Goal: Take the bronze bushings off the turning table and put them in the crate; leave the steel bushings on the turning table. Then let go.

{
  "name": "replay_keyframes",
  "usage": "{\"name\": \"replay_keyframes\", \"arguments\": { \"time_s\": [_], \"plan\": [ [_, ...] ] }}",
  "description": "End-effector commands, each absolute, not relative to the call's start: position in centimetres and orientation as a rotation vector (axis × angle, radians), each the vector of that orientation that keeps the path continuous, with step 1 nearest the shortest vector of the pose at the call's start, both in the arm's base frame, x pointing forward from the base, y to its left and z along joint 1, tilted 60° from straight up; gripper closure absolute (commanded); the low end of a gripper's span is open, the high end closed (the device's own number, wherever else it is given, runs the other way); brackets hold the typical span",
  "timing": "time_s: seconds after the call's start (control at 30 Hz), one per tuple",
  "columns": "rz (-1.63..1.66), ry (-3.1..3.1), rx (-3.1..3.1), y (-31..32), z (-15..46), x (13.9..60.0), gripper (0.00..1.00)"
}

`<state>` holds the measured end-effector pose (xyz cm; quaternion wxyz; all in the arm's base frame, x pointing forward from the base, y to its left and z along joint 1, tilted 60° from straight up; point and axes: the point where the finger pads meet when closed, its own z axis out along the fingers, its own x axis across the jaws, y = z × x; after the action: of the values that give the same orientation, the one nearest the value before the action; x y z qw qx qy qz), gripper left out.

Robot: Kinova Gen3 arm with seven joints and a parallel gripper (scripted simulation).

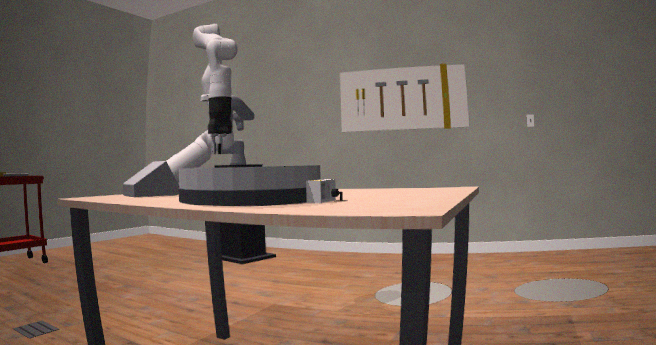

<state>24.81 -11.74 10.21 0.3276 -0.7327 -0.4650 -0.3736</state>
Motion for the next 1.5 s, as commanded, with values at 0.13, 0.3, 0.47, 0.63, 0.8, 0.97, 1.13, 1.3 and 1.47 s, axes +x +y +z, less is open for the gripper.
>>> {"name": "replay_keyframes", "arguments": {
  "time_s": [0.13,0.3,0.47,0.63,0.8,0.97,1.13,1.3,1.47],
  "plan": [
    [-0.979,-1.217,-1.92,-10.3,9.3,25.3,0.55],
    [-0.979,-1.217,-1.92,-10.3,9.3,25.3,0.55],
    [-0.979,-1.217,-1.92,-10.3,9.3,25.3,0.55],
    [-0.98,-1.216,-1.92,-9.4,8.7,25.5,0.55],
    [-0.98,-1.216,-1.92,-8.8,8.4,25.7,0.55],
    [-0.98,-1.216,-1.92,-8.8,8.4,25.7,0.55],
    [-0.98,-1.216,-1.92,-8.8,8.3,25.7,0.55],
    [-0.98,-1.216,-1.92,-8.5,8.2,25.8,0.55],
    [-0.98,-1.216,-1.92,-8.5,8.2,25.8,0.55]
  ]
}}
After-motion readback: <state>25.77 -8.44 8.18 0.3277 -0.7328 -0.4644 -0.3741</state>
